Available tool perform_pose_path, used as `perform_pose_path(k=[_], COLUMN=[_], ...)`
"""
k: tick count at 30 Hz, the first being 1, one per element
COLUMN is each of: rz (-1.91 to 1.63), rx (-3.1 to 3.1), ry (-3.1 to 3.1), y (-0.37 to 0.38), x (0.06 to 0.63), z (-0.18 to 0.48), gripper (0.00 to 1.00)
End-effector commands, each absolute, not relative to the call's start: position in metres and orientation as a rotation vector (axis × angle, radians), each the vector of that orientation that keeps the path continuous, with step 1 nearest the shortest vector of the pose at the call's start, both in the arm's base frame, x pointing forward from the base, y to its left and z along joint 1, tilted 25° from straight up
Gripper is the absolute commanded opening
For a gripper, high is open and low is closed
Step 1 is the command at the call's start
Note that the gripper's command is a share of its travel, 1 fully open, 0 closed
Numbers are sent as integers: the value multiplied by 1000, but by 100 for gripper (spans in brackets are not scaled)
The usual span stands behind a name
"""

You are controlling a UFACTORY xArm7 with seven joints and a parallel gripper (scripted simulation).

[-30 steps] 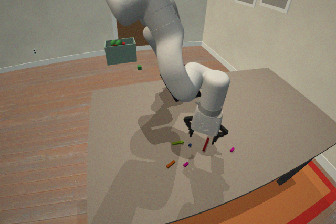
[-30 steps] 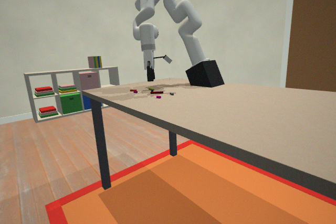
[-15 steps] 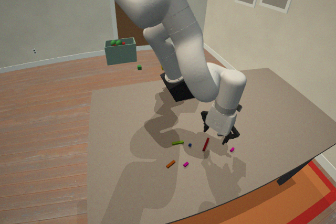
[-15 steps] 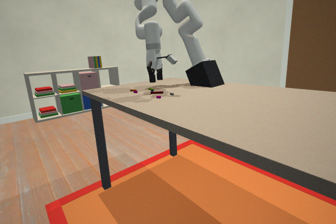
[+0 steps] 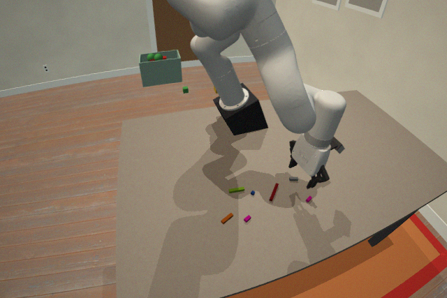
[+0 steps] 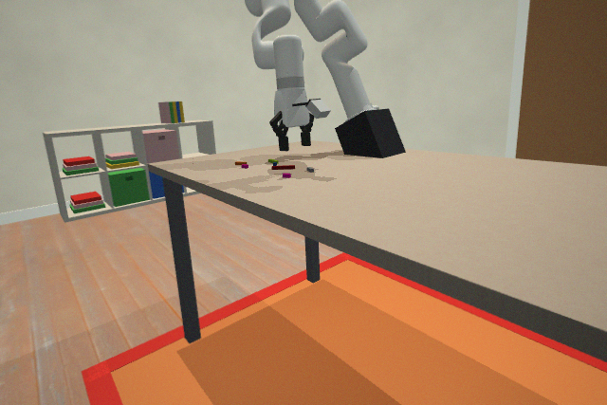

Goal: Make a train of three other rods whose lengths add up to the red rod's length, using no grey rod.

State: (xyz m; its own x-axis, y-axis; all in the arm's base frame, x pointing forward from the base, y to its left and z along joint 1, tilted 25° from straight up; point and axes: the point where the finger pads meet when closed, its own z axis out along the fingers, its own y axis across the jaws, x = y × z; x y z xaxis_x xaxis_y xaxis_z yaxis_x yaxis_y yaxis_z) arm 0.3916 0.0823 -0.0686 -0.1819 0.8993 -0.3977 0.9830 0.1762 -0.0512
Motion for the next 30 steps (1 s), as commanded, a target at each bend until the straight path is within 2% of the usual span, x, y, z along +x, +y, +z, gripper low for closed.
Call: perform_pose_path(k=[1, 30], rz=[-397, -393], rx=[1919, 1936], ry=[2020, 2001], y=[103, 106], x=[390, 390], z=[-78, -79], gripper=[100, 100])
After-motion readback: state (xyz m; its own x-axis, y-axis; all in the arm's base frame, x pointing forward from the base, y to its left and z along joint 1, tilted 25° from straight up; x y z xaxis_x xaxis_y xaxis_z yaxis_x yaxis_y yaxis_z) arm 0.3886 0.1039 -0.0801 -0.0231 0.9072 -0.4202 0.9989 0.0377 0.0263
